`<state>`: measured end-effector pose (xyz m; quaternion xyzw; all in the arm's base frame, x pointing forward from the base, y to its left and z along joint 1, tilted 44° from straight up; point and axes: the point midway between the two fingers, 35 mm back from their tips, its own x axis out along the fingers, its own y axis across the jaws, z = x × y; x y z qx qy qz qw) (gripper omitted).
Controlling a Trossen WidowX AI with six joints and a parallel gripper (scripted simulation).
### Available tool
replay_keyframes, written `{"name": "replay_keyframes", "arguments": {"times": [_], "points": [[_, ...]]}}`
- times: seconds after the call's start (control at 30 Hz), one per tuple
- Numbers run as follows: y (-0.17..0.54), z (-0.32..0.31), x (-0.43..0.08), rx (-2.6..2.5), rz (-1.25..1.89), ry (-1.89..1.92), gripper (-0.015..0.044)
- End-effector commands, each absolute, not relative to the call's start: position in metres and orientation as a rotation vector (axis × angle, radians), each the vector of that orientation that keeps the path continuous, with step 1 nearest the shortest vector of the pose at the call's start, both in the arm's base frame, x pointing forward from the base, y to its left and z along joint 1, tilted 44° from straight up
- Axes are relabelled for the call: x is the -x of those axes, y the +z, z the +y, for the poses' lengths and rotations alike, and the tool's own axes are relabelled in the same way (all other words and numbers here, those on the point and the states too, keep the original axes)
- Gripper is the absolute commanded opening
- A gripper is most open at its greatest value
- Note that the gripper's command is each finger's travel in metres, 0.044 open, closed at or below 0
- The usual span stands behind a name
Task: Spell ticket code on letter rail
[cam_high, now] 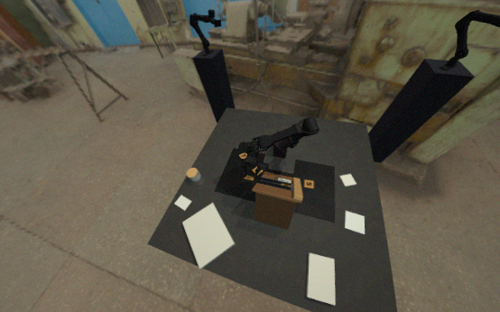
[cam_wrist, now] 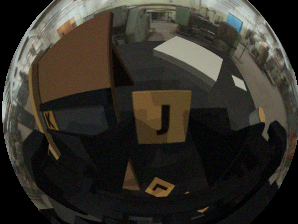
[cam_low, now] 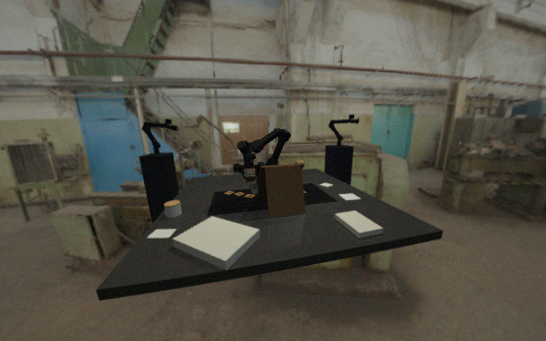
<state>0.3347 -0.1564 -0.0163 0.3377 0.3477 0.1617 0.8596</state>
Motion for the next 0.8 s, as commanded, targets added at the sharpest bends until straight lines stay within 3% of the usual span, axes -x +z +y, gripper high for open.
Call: {"name": "replay_keyframes", "arguments": {"times": [0.0,0.77], "points": [[-0.0115,-0.1563,-0.3355,-0.701,0.725,0.335,0.0000],[-0.0036,-0.1479,-0.3351,-0.701,0.725,0.335,0.0000]]}}
